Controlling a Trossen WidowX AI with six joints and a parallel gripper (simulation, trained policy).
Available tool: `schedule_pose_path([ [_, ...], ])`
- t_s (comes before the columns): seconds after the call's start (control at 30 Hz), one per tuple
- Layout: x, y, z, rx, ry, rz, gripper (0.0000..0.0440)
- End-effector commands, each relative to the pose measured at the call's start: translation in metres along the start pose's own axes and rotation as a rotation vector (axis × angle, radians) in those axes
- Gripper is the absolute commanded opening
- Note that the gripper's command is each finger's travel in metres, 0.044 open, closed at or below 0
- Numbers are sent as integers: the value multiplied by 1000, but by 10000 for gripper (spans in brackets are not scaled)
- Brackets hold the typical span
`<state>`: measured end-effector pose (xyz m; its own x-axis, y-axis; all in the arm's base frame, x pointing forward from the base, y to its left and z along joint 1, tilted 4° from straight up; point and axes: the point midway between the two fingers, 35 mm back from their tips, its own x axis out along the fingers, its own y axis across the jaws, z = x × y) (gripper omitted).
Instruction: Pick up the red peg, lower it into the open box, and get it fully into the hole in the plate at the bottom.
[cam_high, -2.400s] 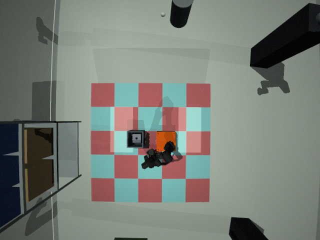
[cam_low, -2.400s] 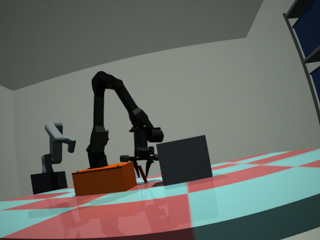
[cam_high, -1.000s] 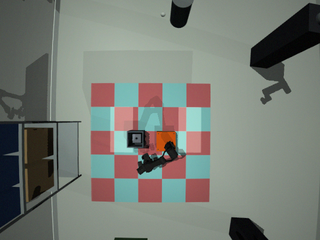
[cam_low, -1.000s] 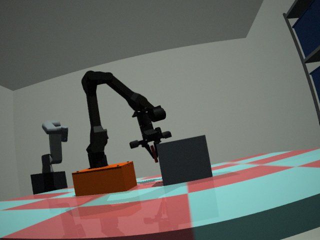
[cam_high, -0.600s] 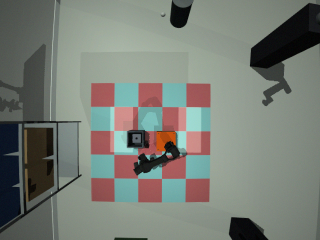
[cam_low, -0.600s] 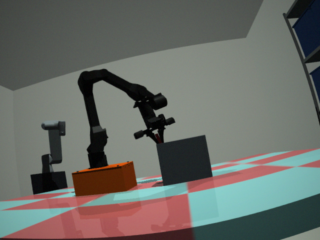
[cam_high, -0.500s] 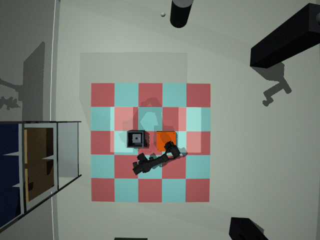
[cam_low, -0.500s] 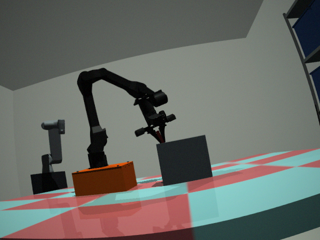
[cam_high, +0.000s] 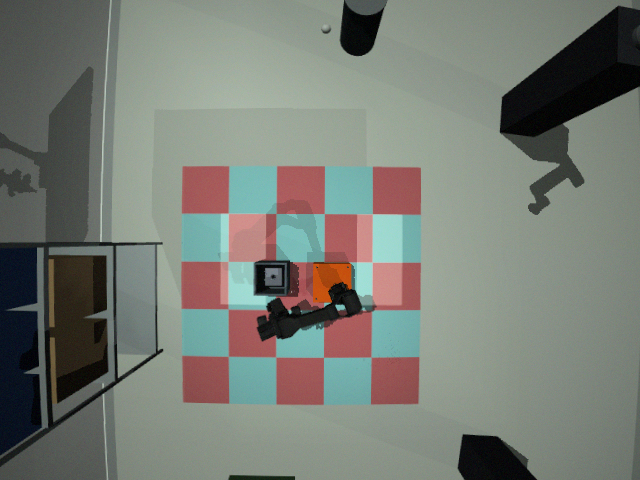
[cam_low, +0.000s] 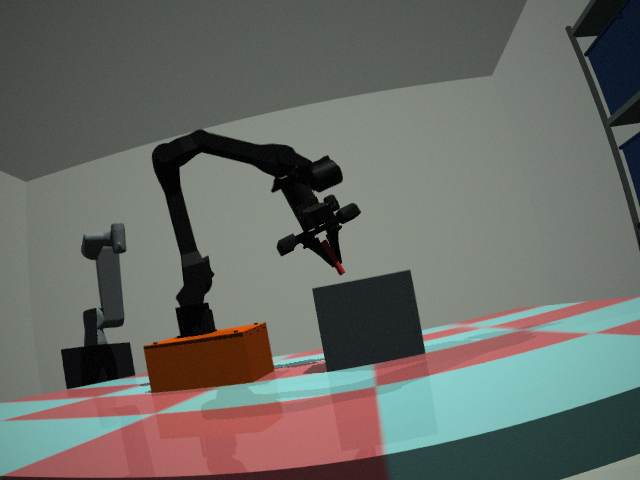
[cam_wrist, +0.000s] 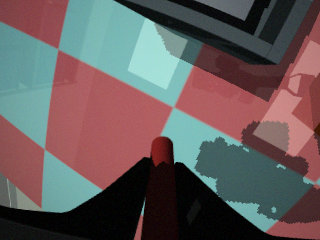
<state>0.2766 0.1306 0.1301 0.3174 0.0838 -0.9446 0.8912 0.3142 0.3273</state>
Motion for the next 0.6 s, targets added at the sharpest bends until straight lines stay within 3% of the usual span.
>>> schedule_pose_path([
  [0.0,-3,4,13,3,-23,2,0],
  [0.57,-3,4,71,33,-94,-63,0],
])
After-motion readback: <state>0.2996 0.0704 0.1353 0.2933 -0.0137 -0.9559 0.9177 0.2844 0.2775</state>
